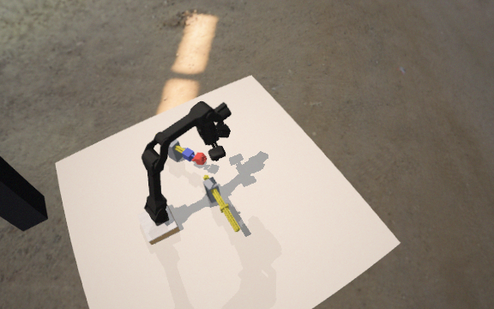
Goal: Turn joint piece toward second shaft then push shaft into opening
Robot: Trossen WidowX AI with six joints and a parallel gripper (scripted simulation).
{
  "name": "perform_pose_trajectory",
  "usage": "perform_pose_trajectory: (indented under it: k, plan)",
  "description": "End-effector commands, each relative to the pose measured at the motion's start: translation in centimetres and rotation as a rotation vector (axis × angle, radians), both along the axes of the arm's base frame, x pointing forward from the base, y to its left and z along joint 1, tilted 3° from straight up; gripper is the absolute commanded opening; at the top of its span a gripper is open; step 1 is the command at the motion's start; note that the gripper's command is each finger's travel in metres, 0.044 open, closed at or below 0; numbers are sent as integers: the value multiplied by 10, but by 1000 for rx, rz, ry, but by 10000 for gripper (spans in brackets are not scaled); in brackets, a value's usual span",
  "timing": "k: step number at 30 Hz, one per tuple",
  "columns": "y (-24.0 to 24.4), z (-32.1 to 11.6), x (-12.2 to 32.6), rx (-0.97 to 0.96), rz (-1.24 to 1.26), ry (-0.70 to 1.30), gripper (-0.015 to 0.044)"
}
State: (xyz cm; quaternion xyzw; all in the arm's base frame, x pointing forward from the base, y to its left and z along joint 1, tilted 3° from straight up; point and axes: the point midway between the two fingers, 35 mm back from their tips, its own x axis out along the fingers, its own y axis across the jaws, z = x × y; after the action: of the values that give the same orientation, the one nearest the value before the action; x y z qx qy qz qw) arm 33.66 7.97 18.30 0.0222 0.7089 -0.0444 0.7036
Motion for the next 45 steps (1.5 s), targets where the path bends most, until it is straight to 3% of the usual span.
perform_pose_trajectory:
  k: [1,29,36,45]
  plan:
    - [1,-2,-1,-22,-87,-15,440]
    - [6,-18,-3,-107,-837,-192,440]
    - [6,-20,-3,-107,-854,-197,440]
    - [6,-56,-1,-107,-855,-197,440]
